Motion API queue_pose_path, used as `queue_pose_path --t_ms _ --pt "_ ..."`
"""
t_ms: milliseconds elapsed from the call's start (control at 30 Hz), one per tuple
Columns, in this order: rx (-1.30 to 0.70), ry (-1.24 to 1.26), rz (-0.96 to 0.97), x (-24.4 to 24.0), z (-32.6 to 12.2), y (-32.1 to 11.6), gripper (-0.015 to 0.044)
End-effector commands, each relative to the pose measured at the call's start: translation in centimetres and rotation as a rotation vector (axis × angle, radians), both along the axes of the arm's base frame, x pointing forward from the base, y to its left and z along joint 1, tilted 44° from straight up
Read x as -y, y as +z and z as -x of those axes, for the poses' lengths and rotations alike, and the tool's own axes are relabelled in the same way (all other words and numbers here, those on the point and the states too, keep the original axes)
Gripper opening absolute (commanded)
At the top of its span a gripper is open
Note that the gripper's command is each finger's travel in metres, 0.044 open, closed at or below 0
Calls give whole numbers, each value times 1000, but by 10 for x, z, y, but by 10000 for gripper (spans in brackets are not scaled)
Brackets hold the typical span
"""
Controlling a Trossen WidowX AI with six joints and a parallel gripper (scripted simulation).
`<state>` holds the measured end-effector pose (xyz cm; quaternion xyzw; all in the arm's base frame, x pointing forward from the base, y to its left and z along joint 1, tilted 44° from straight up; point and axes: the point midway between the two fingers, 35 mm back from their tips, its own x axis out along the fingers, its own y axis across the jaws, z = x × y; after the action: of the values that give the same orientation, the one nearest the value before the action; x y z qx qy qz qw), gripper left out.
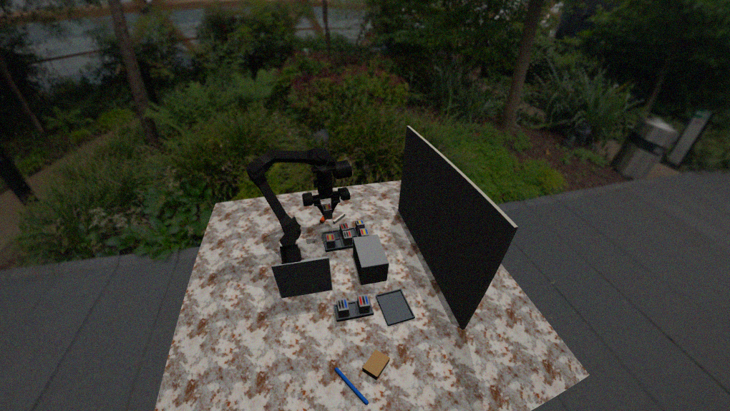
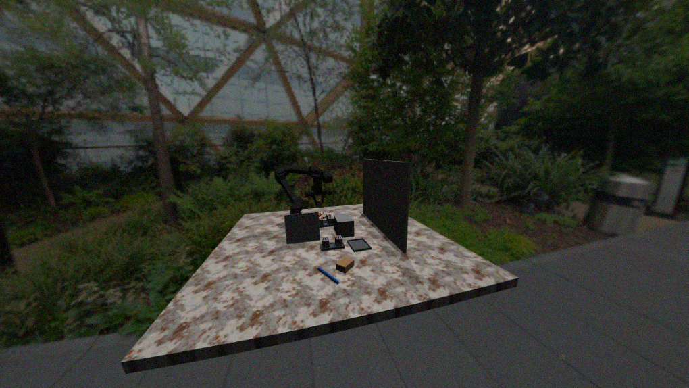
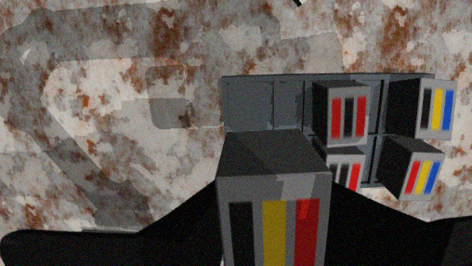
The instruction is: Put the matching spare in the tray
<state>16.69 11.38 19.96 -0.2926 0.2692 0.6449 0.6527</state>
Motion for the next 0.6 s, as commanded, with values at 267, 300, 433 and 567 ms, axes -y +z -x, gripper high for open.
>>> queue_pose_path --t_ms 267,300,433,567 --pt "-9 -13 -12 21 2 23 0" --pt "-9 -13 -10 22 -2 23 0" --pt "-6 -16 0 30 -18 20 0" --pt "-4 -17 9 40 -35 17 0"
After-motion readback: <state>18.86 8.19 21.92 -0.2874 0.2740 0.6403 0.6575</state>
